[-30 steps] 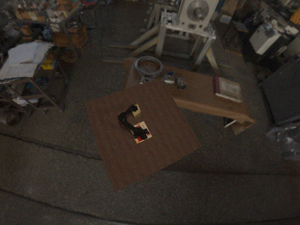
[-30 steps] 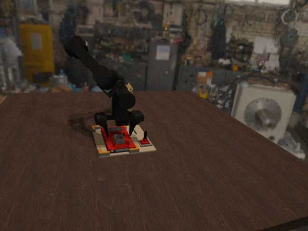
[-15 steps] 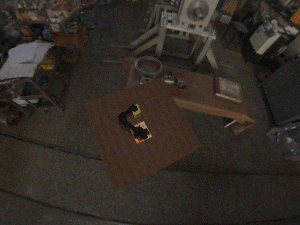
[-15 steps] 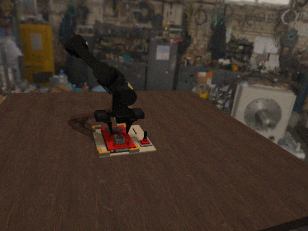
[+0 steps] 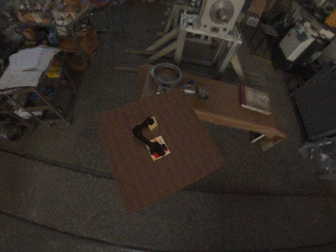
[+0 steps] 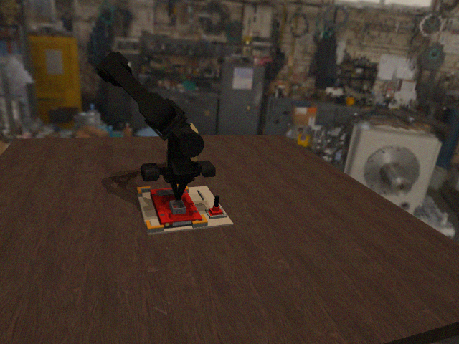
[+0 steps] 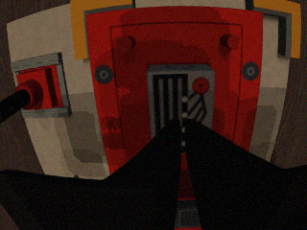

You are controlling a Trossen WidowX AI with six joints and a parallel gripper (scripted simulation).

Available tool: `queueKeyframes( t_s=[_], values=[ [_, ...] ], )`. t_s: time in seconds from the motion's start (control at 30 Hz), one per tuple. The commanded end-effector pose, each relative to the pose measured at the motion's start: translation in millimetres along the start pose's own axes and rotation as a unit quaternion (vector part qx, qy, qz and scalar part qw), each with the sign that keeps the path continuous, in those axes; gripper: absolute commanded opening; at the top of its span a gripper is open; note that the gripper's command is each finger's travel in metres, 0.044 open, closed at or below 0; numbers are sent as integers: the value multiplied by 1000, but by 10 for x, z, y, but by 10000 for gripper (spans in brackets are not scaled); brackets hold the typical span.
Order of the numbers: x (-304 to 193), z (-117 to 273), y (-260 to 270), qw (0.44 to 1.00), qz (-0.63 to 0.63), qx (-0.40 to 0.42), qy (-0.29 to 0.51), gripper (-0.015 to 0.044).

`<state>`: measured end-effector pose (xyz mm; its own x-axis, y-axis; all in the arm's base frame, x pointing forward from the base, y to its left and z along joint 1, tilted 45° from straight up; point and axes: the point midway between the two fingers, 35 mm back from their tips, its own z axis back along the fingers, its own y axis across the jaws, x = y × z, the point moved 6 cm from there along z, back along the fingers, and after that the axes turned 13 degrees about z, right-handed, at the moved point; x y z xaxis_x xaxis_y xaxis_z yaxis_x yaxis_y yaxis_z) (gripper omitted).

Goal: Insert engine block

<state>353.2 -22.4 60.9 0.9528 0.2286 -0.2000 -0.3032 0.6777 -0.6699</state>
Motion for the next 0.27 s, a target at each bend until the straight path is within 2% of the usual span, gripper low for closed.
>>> queueKeyframes(
  t_s=[0.0, 0.23],
  values=[
    [0, 5, -6, 1000, -1, -2, 0, 0],
    [0, 5, -6, 1000, -1, -2, 0, 0]
  ],
)
